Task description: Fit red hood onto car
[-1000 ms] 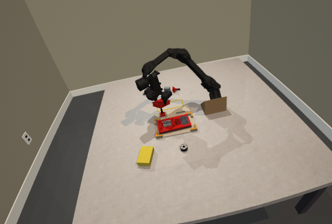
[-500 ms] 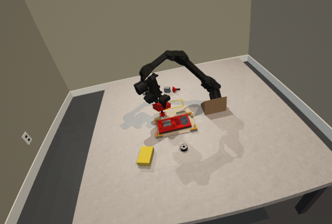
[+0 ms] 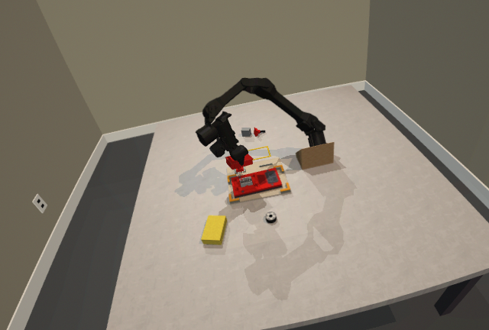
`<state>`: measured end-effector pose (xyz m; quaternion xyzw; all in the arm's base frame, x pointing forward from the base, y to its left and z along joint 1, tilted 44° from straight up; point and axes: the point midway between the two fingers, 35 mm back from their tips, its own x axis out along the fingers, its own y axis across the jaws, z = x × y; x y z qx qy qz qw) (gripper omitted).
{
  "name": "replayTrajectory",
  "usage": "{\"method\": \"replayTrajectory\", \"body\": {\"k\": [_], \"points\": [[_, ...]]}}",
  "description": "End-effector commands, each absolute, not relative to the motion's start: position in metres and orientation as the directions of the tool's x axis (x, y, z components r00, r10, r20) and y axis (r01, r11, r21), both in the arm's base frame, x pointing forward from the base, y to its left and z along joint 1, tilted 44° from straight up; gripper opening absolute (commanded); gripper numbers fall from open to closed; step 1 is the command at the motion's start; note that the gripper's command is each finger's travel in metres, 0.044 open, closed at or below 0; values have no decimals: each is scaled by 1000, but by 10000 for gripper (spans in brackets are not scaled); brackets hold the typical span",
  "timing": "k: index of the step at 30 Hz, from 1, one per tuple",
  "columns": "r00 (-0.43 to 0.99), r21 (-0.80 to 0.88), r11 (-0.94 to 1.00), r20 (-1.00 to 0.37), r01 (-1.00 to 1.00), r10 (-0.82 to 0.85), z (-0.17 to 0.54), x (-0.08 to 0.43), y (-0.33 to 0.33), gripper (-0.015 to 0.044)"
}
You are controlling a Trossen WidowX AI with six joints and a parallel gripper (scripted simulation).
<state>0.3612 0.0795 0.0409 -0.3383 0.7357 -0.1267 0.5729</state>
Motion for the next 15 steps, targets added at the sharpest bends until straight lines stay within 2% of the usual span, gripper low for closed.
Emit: {"method": "replayTrajectory", "body": {"k": [1, 15], "points": [[-123, -585, 752, -759, -304, -640, 36, 361, 87, 0], [-166, -631, 769, -752, -102, -638, 16, 357, 108, 0]]}}
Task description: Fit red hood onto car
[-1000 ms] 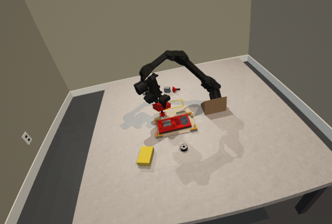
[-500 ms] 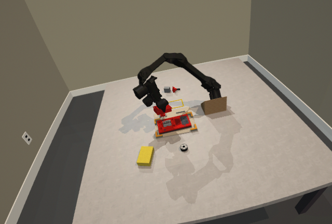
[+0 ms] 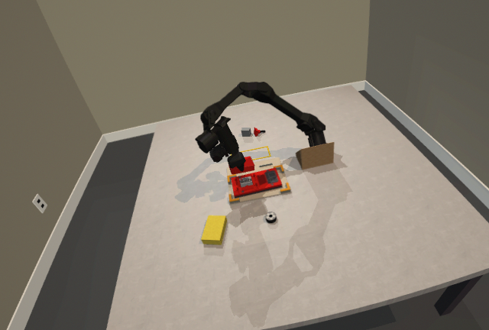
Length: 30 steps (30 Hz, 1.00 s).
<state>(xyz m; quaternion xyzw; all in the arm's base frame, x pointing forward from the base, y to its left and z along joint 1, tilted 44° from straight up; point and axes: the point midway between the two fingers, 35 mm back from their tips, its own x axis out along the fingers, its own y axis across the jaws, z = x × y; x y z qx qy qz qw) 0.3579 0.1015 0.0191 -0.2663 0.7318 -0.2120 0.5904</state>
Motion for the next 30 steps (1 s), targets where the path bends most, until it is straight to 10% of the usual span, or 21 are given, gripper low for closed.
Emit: {"method": "replayTrajectory", "body": {"k": [1, 30], "points": [[-169, -634, 769, -751, -87, -638, 14, 357, 109, 0], [-273, -686, 727, -693, -34, -667, -32, 360, 83, 0]]}}
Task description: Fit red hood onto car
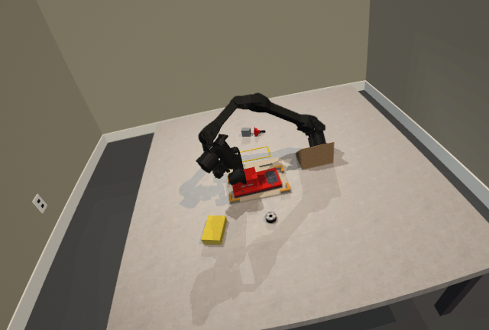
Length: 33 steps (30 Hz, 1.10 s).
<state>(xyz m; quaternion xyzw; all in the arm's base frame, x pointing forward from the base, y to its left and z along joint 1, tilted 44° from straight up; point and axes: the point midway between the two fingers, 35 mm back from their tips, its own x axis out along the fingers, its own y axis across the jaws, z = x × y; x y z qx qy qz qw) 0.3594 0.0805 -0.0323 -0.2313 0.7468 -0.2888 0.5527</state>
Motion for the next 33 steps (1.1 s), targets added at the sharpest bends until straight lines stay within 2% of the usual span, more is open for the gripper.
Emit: {"method": "replayTrajectory", "body": {"k": [1, 33], "points": [[-273, -686, 727, -693, -34, -667, -32, 360, 83, 0], [-273, -686, 727, -693, -34, -667, -39, 360, 76, 0]]}}
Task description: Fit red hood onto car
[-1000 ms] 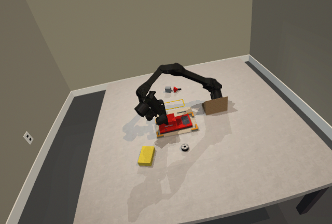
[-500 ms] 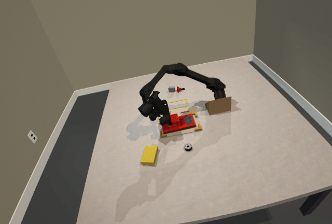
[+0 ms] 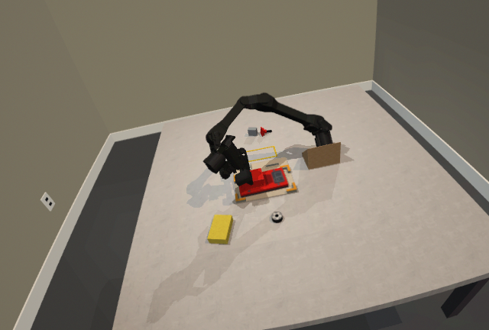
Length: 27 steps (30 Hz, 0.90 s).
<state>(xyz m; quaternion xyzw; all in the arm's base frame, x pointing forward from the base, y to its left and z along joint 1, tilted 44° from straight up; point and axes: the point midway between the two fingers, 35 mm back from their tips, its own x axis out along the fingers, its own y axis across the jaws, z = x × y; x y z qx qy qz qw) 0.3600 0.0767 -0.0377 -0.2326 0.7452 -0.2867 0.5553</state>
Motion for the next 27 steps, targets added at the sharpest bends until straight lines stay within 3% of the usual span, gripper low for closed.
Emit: {"method": "replayTrajectory", "body": {"k": [1, 27], "points": [[-273, -686, 727, -693, -34, -667, -39, 360, 76, 0], [-273, -686, 727, -693, -34, -667, -46, 360, 69, 0]]}}
